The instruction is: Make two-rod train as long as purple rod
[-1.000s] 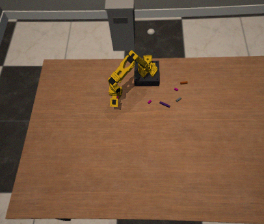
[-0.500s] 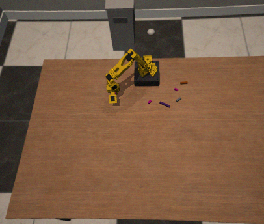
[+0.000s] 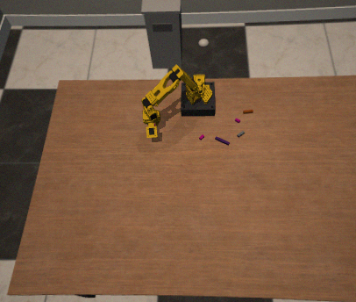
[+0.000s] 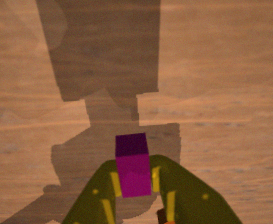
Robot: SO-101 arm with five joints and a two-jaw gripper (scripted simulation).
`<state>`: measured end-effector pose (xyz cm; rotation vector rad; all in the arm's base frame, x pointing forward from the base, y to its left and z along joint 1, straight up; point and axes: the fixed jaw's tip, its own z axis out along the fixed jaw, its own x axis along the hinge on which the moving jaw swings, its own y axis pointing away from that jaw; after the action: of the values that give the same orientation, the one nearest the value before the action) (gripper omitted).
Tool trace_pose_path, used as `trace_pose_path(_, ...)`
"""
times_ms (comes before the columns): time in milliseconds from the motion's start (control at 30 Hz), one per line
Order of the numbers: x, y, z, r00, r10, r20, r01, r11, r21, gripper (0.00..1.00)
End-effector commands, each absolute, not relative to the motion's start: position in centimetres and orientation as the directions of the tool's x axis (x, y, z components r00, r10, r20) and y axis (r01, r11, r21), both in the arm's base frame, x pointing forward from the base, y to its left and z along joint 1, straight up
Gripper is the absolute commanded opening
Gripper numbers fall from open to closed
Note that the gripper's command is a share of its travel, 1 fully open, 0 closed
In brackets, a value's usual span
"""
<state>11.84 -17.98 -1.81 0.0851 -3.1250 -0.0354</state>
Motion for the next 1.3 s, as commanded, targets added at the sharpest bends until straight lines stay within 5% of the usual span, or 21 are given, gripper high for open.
trace_pose_path(0,11.5,-18.6,-1.1,-0.999,-0.041,-0.007,-0.041,0.999,-0.012,0.00)
trace_pose_path(1267,11.5,-18.7,-2.8,-0.999,-0.041,-0.007,-0.041,0.999,-0.012,0.00)
